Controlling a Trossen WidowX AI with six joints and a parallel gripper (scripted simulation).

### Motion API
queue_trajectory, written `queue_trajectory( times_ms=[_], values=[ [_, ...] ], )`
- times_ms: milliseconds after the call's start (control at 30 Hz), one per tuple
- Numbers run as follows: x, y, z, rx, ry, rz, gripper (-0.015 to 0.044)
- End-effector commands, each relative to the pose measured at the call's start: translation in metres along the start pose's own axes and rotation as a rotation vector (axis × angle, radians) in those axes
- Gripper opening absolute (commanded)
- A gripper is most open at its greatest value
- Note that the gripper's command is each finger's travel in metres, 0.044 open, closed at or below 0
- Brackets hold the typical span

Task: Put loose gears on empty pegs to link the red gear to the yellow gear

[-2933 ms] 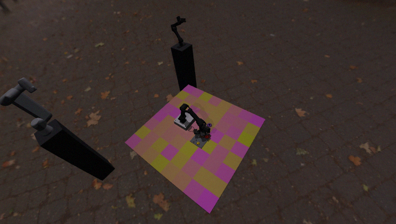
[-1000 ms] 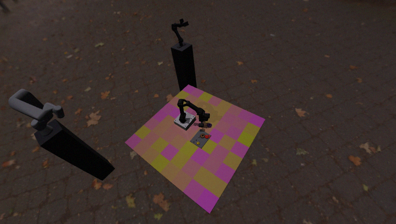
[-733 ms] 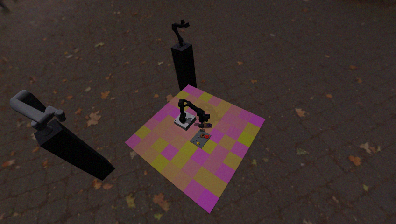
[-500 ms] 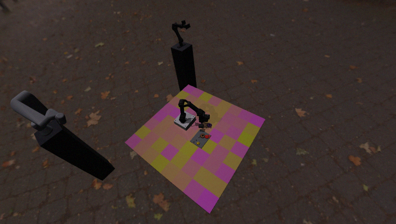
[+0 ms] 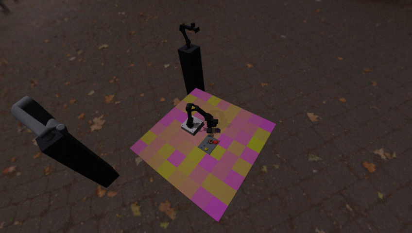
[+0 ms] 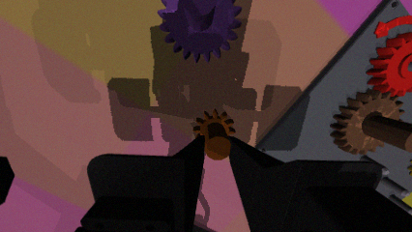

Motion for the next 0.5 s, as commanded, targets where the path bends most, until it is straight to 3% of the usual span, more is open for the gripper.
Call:
queue_trajectory(
  times_ms=[0, 133, 467],
  values=[
    [0.0, 0.0, 0.0, -0.003, -0.001, -0.005, 0.0046],
    [0.0, 0.0, 0.0, -0.003, -0.001, -0.005, 0.0],
    [-0.006, 0.001, -0.02, -0.003, -0.001, -0.005, 0.0]
  ],
)
Point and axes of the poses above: the point midway between the two fingers, 35 mm back from their tips, its own z axis out along the fingers, its own y axis across the jaws, x = y × z, the point moved 1 cm from there along -z, back along the fingers, and after that the axes turned 3 degrees about z, right-handed, at the moved point
